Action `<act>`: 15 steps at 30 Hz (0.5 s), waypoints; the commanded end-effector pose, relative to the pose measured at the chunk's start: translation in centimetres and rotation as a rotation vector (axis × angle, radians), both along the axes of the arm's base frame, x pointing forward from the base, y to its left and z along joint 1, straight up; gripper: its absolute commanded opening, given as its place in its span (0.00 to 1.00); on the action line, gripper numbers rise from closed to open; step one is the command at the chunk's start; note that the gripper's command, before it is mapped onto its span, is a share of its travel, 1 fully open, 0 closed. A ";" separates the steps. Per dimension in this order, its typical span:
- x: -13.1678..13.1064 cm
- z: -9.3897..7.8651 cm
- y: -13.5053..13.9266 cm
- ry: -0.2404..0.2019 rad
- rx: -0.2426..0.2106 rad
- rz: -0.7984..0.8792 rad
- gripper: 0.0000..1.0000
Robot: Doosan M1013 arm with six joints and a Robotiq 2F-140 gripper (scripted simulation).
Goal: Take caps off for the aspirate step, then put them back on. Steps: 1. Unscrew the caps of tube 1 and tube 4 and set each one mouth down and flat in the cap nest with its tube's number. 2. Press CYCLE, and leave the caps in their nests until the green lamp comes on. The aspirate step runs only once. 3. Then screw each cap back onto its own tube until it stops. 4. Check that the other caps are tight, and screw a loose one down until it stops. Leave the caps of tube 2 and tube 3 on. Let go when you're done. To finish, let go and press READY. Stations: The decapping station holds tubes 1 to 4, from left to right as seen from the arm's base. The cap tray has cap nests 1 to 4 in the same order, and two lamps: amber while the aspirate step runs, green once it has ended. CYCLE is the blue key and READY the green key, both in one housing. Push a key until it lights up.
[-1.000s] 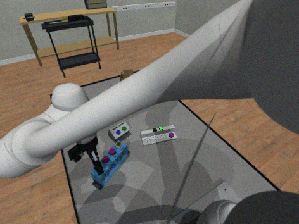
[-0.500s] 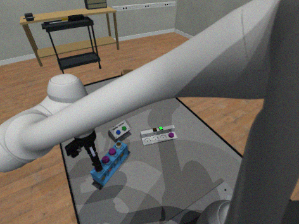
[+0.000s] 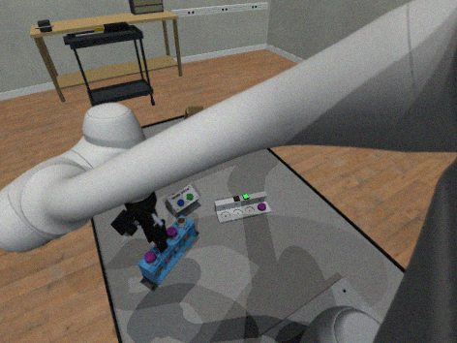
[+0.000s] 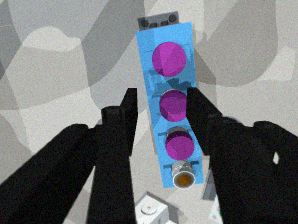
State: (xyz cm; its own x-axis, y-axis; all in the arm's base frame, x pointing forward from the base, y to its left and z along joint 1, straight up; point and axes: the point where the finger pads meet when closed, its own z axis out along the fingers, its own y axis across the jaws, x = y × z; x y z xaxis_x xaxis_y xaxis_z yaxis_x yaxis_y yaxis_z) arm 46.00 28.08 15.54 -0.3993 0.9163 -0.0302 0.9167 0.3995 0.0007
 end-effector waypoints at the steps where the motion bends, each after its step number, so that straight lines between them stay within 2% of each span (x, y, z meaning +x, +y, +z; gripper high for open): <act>1: 0.5 0.1 -2.6 0.015 0.022 0.278 0.36; 4: 0.6 0.1 -3.1 0.015 0.022 0.324 0.36; 6: 0.8 0.1 -4.7 0.018 0.021 0.499 0.36; 15: 1.5 0.1 -8.8 0.023 0.015 0.899 0.36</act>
State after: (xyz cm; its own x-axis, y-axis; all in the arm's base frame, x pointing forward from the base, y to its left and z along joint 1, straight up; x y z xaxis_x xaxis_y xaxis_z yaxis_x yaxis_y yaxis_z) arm 47.08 21.38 15.56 -0.8812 0.4711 -0.0389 0.4722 0.8811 -0.0248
